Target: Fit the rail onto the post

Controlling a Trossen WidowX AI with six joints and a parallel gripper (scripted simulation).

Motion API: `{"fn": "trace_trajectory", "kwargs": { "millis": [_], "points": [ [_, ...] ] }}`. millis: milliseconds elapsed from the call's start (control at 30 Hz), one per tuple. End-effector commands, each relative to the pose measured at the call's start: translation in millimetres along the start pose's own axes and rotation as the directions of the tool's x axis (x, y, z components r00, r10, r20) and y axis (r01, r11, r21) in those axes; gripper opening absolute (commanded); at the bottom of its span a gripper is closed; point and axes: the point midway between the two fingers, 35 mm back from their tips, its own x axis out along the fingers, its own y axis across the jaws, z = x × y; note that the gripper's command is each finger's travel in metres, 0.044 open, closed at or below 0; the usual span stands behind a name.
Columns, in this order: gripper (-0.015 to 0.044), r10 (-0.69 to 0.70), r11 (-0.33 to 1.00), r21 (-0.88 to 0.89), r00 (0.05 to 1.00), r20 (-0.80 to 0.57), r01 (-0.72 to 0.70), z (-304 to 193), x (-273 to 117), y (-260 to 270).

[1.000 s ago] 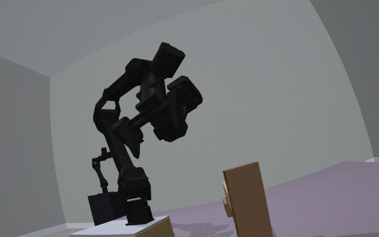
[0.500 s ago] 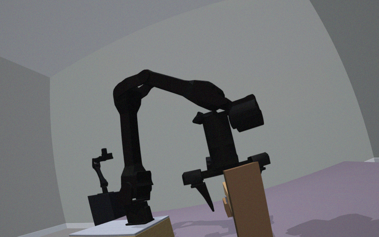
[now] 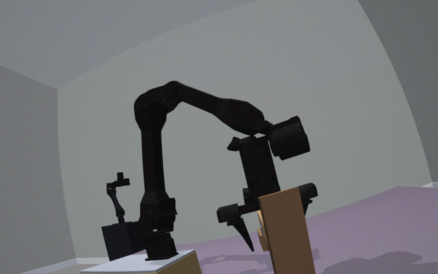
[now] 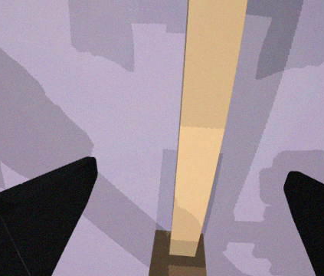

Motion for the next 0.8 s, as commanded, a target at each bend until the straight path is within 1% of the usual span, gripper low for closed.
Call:
{"fn": "trace_trajectory", "kwargs": {
  "millis": [0, 767],
  "points": [
    [0.044, -0.001, 1.0, 0.004, 1.0, 0.005, 0.001, 0.9, 5.8, -0.5],
    [0.044, -0.001, 1.0, 0.004, 1.0, 0.006, 0.001, 1.7, 42.5, -2.4]
  ]
}}
